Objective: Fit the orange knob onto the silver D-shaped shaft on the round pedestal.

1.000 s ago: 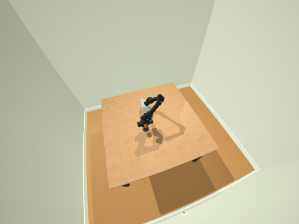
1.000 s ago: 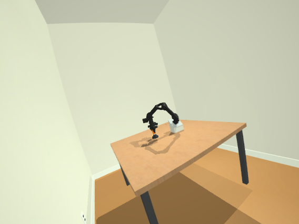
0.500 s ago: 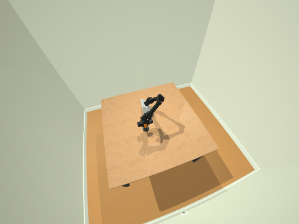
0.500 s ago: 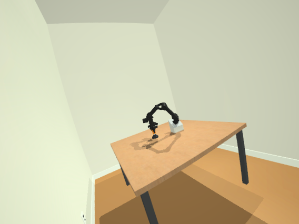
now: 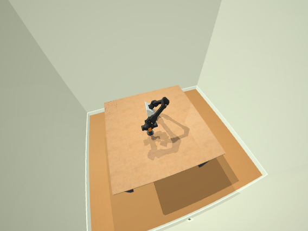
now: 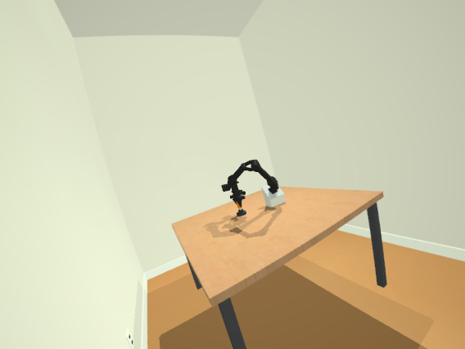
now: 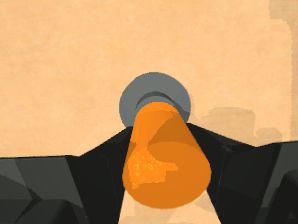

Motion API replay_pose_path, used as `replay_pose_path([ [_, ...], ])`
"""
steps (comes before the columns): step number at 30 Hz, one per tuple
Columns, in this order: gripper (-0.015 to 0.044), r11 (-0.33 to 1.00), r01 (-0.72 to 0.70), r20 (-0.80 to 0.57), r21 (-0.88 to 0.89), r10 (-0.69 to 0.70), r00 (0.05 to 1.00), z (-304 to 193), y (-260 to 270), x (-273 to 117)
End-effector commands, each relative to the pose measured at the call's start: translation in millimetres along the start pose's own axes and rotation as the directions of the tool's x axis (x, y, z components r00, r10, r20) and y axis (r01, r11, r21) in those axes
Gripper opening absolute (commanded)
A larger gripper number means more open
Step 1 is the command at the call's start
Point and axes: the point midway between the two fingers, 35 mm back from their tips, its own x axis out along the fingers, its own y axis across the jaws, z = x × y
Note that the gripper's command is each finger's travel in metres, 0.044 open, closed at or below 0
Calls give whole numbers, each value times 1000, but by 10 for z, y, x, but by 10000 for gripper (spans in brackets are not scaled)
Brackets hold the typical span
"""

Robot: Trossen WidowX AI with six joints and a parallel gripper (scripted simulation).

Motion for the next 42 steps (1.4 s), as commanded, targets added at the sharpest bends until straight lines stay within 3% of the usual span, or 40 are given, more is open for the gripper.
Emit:
replay_pose_path([
  [1,0,1000,-4,-3,6,4,1000,-13,-3,-50],
  [24,0,998,-3,-3,59,3,1000,-10,8,20],
  [31,0,1000,-3,-3,4,3,1000,-10,7,27],
  [42,0,995,-3,-3,100,3,1000,-10,8,32],
])
